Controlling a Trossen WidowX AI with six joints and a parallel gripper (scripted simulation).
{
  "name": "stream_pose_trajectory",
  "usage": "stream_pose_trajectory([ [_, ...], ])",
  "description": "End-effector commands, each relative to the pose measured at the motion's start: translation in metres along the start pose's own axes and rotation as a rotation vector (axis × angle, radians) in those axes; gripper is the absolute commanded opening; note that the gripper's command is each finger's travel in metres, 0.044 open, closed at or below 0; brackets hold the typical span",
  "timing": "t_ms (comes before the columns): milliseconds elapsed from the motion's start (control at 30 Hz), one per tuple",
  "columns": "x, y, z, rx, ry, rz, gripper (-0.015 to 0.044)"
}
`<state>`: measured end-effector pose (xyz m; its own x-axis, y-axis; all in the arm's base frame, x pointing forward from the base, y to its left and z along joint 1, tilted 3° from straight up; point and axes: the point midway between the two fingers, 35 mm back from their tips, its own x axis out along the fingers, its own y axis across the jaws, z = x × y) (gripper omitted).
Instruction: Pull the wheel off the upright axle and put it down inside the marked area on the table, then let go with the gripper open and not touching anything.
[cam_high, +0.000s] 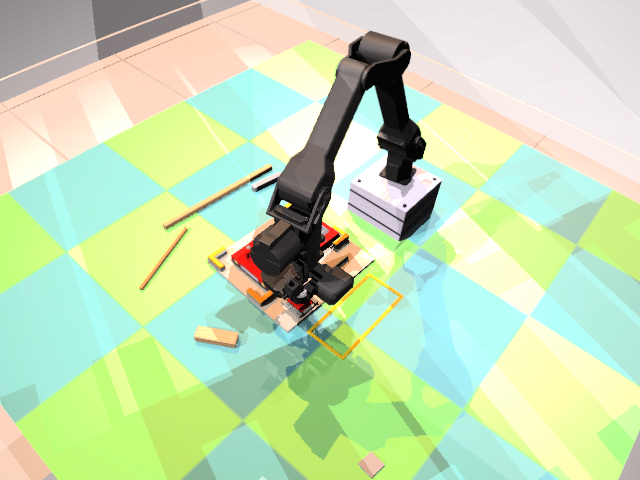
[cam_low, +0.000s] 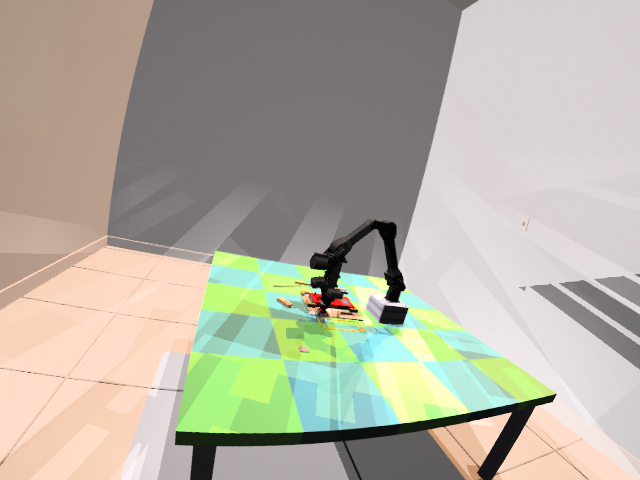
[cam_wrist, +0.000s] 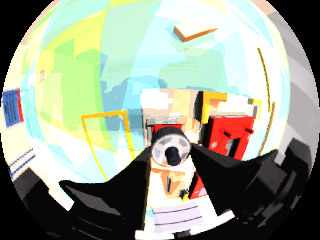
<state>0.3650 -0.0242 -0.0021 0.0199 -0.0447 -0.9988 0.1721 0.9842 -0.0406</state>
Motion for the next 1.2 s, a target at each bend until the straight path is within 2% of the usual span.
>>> stream_pose_trajectory([
  [0,0.001,0.000,-0.001,0.000,0.004,0.000,0.0142],
  [167,0.000,0.000,-0.001,0.000,0.004,0.000,0.0010],
  [200,-0.001,0.000,-0.001,0.000,0.004,0.000,0.0000],
  [1167,-0.010,0.000,0.000,0.001,0.000,0.000,0.0000],
])
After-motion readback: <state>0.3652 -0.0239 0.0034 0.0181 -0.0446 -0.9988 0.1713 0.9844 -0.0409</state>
